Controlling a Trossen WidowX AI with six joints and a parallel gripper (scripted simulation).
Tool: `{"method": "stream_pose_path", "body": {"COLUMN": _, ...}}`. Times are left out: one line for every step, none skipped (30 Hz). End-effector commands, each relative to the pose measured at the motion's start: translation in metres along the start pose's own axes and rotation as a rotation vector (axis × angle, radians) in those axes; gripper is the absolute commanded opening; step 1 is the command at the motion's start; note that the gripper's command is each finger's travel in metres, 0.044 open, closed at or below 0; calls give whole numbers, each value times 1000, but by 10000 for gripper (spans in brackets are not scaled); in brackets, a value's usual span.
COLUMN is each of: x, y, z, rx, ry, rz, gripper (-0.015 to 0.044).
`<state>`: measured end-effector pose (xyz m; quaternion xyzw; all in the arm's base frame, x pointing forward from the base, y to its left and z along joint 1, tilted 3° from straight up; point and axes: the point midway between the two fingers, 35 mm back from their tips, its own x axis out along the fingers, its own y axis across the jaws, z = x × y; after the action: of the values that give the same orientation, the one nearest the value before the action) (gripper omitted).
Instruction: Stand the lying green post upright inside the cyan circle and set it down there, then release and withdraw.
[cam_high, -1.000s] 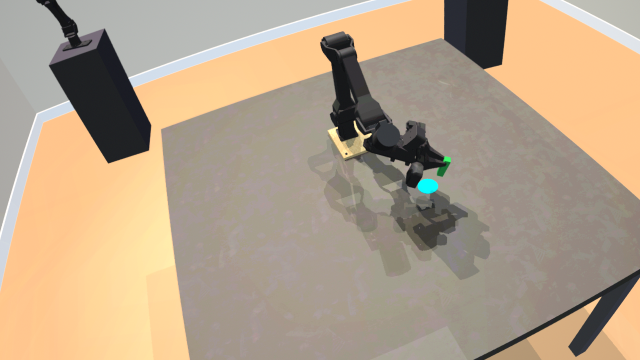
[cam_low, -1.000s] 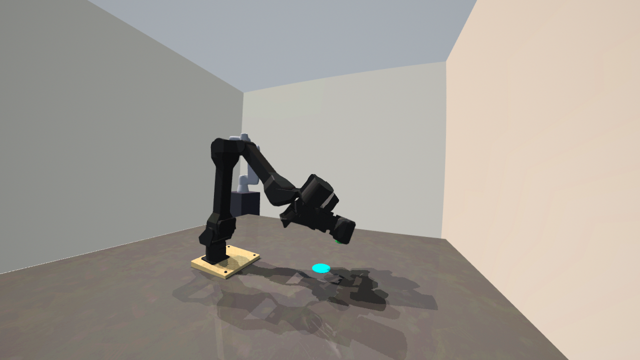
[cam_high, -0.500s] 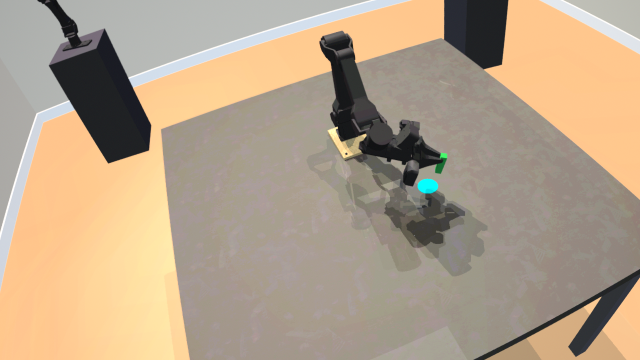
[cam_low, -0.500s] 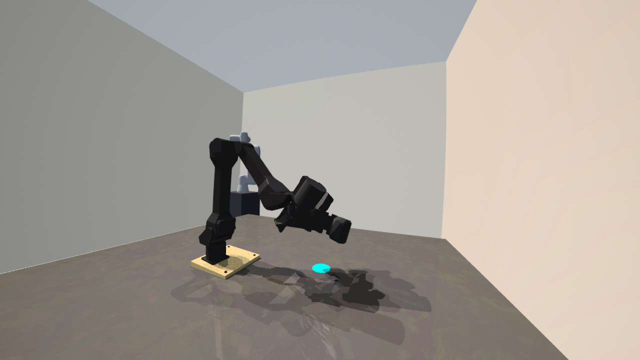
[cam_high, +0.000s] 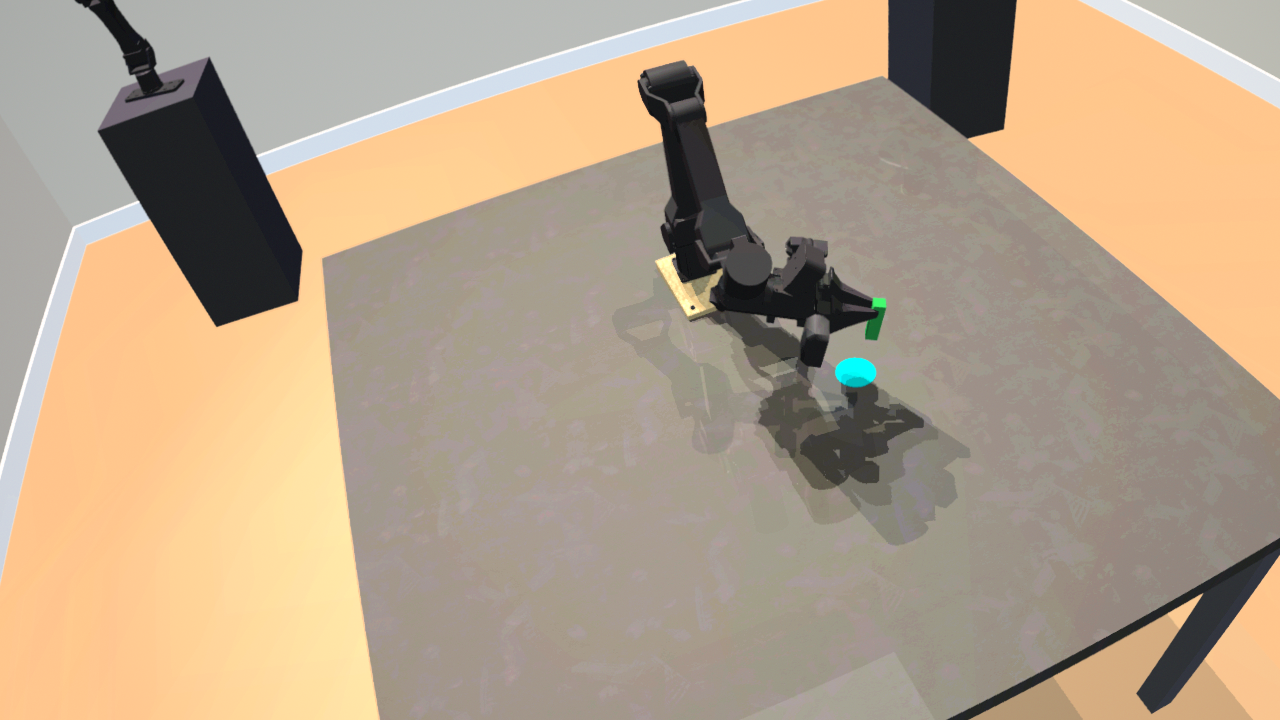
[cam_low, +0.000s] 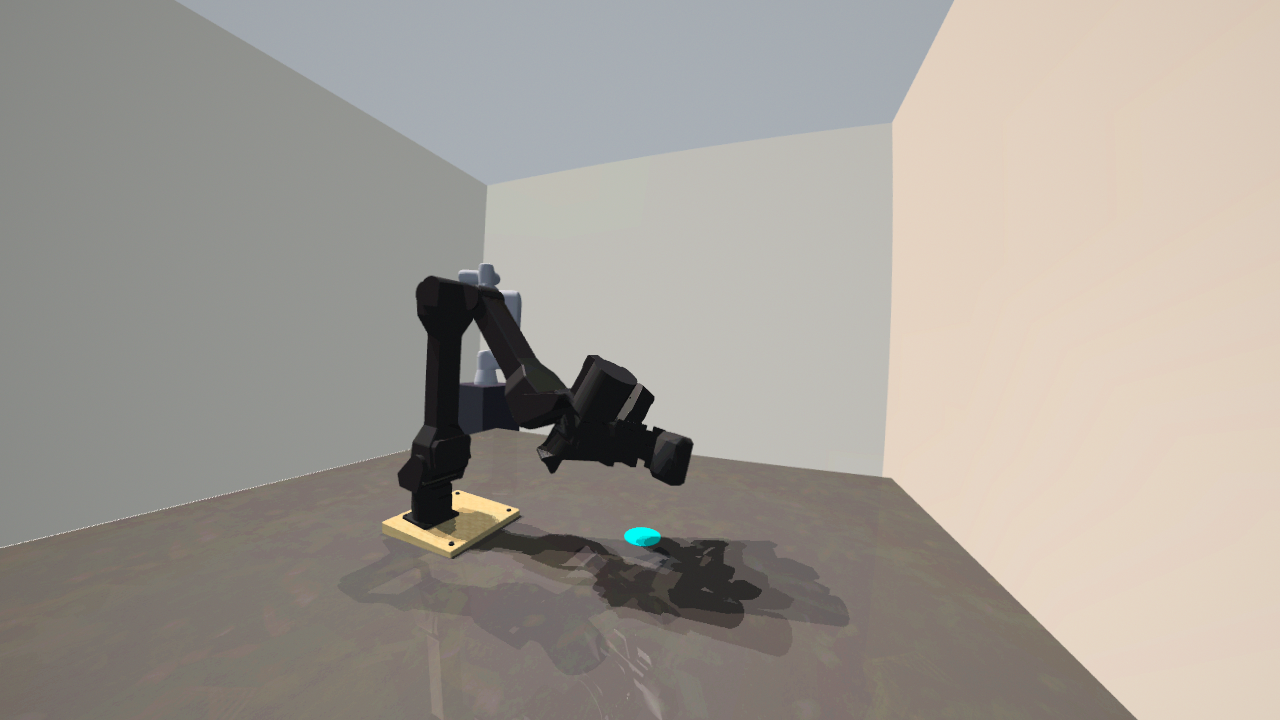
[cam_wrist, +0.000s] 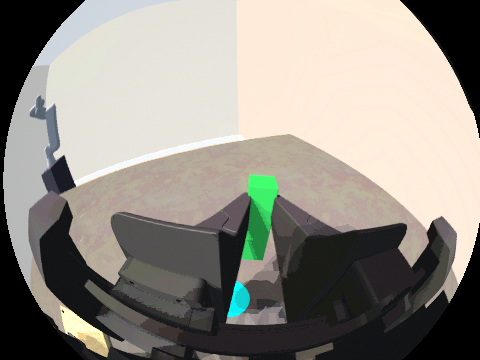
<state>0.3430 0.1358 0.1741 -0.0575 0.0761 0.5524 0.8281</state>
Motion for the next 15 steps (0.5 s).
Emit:
{"method": "stream_pose_path", "body": {"x": -3, "y": 4, "z": -1, "rx": -1, "ry": -14, "rz": 10, "gripper": 23}}
{"method": "stream_pose_path", "body": {"x": -4, "y": 5, "z": -1, "rx": -3, "ry": -18, "rz": 12, "gripper": 23}}
{"method": "stream_pose_path", "body": {"x": -4, "y": 6, "z": -1, "rx": -6, "ry": -22, "rz": 14, "gripper": 23}}
{"method": "stream_pose_path", "body": {"x": -5, "y": 7, "z": -1, "rx": -8, "ry": -26, "rz": 16, "gripper": 23}}
{"method": "stream_pose_path", "body": {"x": -6, "y": 7, "z": -1, "rx": -10, "ry": -30, "rz": 19, "gripper": 23}}
{"method": "stream_pose_path", "body": {"x": -7, "y": 8, "z": -2, "rx": -13, "ry": -34, "rz": 21, "gripper": 23}}
{"method": "stream_pose_path", "body": {"x": -8, "y": 9, "z": -2, "rx": -15, "ry": -37, "rz": 23, "gripper": 23}}
{"method": "stream_pose_path", "body": {"x": -8, "y": 10, "z": -2, "rx": -17, "ry": -41, "rz": 25, "gripper": 23}}
{"method": "stream_pose_path", "body": {"x": -9, "y": 11, "z": -2, "rx": -20, "ry": -45, "rz": 27, "gripper": 23}}
{"method": "stream_pose_path", "body": {"x": -10, "y": 11, "z": -2, "rx": -22, "ry": -49, "rz": 29, "gripper": 23}}
{"method": "stream_pose_path", "body": {"x": -11, "y": 12, "z": -2, "rx": -25, "ry": -53, "rz": 31, "gripper": 23}}
{"method": "stream_pose_path", "body": {"x": -11, "y": 13, "z": -2, "rx": -27, "ry": -56, "rz": 33, "gripper": 23}}
{"method": "stream_pose_path", "body": {"x": -12, "y": 14, "z": -2, "rx": -30, "ry": -60, "rz": 36, "gripper": 23}}
{"method": "stream_pose_path", "body": {"x": -13, "y": 15, "z": -2, "rx": -32, "ry": -64, "rz": 38, "gripper": 23}}
{"method": "stream_pose_path", "body": {"x": -14, "y": 16, "z": -2, "rx": -35, "ry": -67, "rz": 40, "gripper": 23}}
